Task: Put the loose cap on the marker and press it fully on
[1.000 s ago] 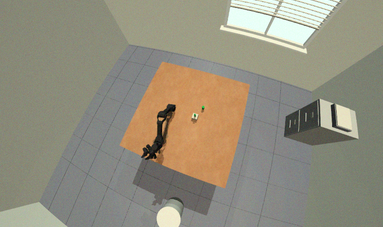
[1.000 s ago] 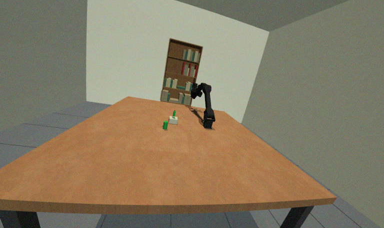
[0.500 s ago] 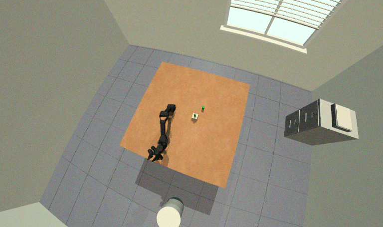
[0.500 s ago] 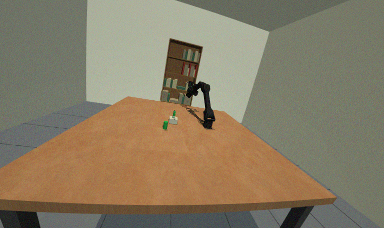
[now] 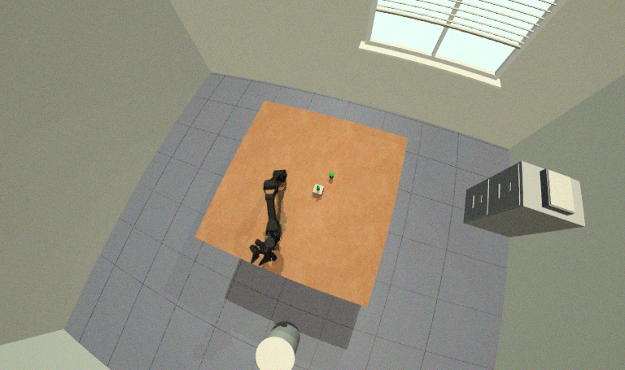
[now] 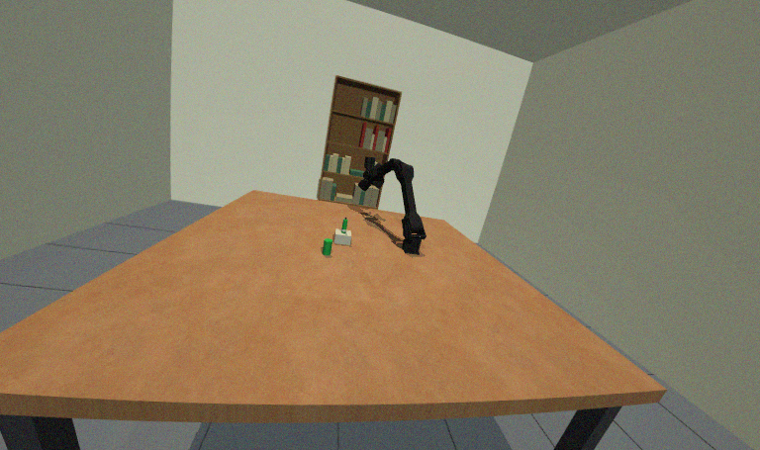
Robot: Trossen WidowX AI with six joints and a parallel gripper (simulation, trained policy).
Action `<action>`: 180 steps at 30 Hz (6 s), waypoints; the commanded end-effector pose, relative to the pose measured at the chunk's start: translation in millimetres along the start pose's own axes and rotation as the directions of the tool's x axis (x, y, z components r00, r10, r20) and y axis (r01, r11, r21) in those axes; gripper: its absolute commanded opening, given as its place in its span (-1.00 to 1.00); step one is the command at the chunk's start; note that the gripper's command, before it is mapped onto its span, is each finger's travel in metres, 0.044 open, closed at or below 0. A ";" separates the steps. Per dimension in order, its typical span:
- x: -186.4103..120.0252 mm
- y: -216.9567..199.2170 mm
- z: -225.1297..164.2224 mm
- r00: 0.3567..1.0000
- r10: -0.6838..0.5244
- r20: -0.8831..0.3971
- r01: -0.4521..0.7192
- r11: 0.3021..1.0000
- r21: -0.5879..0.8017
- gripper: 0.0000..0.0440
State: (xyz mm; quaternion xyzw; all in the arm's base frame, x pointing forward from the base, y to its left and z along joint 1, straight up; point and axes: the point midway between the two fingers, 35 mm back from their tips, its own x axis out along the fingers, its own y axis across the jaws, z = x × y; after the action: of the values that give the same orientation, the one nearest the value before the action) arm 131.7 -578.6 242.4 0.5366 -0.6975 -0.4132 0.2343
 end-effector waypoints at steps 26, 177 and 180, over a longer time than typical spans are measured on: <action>-81.0 -61.5 -75.6 0.967 -0.225 -0.119 0.236 0.968 0.089 0.38; -659.1 -209.4 -16.1 0.125 -0.952 0.279 0.904 -0.007 -0.428 0.52; -667.1 -207.1 -7.4 0.115 -0.945 0.306 0.898 -0.033 -0.439 0.52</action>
State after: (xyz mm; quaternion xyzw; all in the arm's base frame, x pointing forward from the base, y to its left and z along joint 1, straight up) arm 467.8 18.5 155.1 0.7964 -0.0188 -0.6008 0.0674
